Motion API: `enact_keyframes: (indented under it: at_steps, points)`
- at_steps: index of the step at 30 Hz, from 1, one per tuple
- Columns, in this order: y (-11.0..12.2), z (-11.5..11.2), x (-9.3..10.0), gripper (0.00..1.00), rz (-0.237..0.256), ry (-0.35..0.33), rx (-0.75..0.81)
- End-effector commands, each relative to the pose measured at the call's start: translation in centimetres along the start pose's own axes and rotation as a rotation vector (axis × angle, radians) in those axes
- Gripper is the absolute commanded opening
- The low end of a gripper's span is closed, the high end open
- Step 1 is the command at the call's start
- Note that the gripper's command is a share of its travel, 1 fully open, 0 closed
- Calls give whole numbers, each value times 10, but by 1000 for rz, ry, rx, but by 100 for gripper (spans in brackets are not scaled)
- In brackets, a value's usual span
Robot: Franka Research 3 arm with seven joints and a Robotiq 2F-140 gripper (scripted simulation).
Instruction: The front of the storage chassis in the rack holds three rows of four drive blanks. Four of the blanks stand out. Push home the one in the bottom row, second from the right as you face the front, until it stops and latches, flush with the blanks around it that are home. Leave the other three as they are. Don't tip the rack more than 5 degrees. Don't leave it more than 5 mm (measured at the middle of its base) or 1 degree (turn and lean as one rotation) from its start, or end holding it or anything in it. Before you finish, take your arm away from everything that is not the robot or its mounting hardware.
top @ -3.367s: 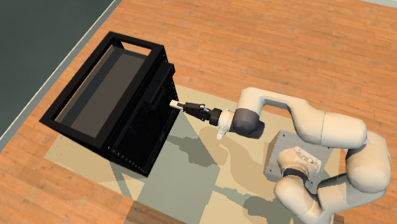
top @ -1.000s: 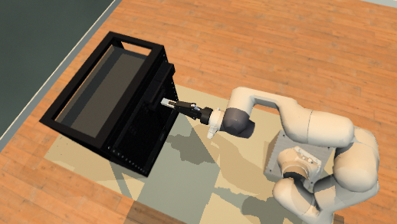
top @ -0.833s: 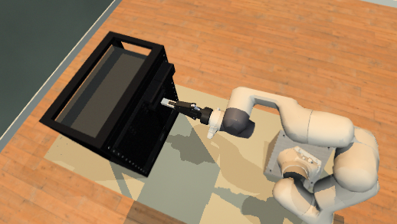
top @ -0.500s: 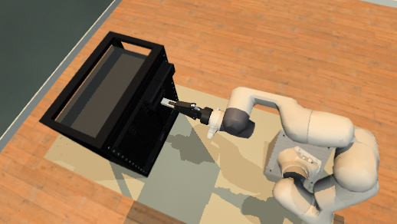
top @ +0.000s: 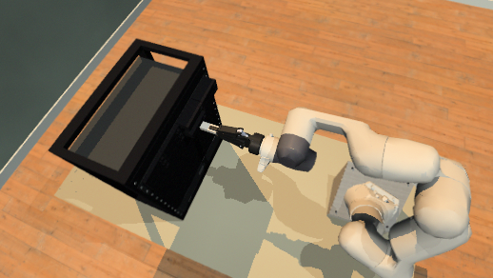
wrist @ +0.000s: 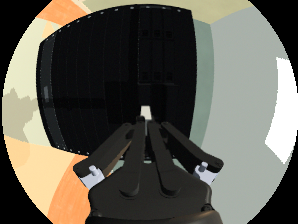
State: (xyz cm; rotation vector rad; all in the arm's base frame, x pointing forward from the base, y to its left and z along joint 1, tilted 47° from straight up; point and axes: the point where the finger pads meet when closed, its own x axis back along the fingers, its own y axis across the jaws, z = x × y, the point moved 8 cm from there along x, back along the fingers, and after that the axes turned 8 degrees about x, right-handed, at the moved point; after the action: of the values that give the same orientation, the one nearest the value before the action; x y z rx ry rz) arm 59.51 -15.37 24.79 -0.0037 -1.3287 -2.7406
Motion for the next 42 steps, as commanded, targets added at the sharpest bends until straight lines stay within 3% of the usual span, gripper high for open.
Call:
enact_keyframes:
  at_steps: [1,42]
  points:
    - [0,0,0,0,2,-1,-1]
    - [-1,-1,-24,0,2,-1,-1]
